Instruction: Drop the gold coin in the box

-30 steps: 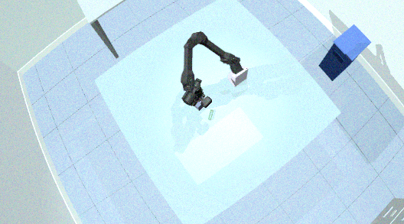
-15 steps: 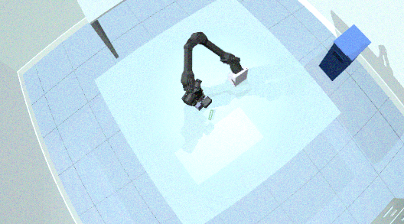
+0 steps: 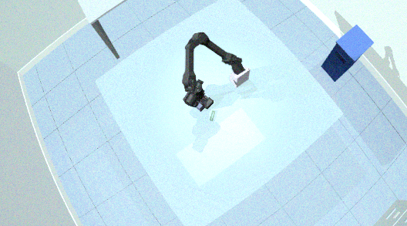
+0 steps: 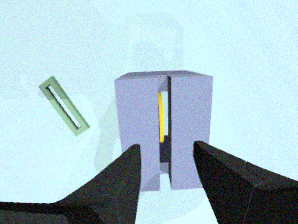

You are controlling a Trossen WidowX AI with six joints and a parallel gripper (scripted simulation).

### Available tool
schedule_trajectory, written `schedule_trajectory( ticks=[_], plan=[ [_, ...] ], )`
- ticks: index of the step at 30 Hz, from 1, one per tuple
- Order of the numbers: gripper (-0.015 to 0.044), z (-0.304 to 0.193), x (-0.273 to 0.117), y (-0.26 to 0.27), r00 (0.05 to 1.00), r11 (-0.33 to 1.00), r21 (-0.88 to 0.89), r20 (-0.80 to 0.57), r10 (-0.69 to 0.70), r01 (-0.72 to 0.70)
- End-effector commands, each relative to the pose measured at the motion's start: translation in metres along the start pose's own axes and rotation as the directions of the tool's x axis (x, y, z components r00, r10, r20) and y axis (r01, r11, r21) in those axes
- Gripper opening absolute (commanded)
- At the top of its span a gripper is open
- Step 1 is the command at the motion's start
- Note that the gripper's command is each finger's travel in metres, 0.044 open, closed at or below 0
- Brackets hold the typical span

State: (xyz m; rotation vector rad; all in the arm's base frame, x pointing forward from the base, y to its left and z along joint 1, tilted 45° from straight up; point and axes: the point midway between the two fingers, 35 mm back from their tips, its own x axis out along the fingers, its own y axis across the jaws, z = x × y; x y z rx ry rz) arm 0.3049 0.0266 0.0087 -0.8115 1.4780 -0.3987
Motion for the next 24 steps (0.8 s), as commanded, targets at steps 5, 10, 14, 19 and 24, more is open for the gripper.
schedule_trajectory(
  ticks=[5,10,14,19,24],
  plan=[
    [0.0292,0.0,-0.015,0.0,1.0,1.0,0.0,0.0,0.001,-0.001],
    [0.0423,0.0,-0.027,0.001,1.0,1.0,-0.003,-0.001,0.0,0.0],
    [0.044,-0.005,-0.059,0.001,1.0,1.0,-0.012,-0.006,-0.006,0.006],
    [0.044,-0.005,-0.059,0.001,1.0,1.0,-0.012,-0.006,-0.006,0.006],
    [0.044,-0.005,-0.059,0.001,1.0,1.0,-0.012,-0.006,-0.006,0.006]
  ],
)
